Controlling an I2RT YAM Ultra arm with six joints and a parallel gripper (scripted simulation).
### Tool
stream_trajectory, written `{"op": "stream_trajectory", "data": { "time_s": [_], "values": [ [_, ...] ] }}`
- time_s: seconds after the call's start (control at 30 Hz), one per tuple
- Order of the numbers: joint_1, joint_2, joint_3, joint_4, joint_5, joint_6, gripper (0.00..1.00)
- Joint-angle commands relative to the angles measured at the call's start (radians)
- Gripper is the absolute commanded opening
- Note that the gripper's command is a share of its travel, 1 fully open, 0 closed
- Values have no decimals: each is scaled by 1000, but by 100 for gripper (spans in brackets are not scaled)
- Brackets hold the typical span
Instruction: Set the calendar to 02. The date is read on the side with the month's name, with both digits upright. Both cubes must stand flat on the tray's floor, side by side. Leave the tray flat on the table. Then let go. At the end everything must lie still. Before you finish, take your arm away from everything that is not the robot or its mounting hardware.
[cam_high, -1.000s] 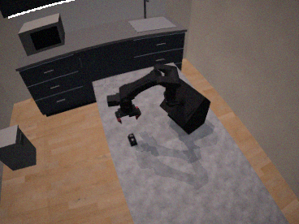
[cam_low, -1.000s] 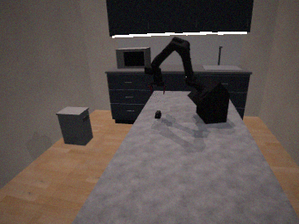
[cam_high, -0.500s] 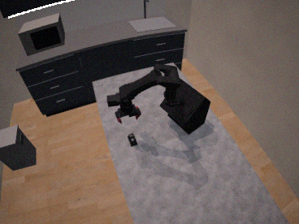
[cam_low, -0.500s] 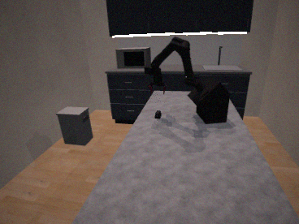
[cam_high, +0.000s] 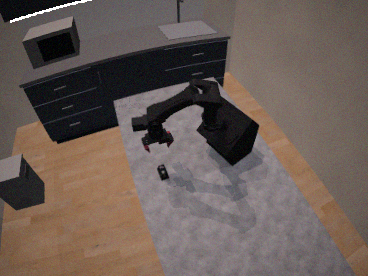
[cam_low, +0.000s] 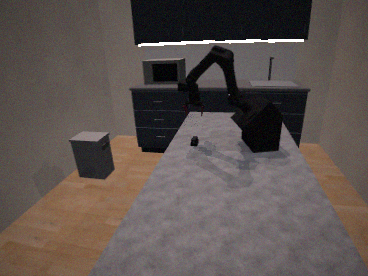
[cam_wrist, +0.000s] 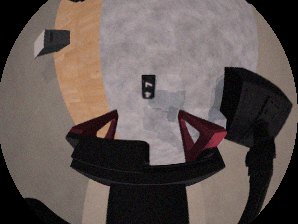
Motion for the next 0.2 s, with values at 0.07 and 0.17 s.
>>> {"op": "stream_trajectory", "data": {
  "time_s": [0.07,0.17],
  "values": [
    [-2,-6,5,-7,0,-1,100],
    [-2,-6,5,-7,0,-1,100]
  ]
}}
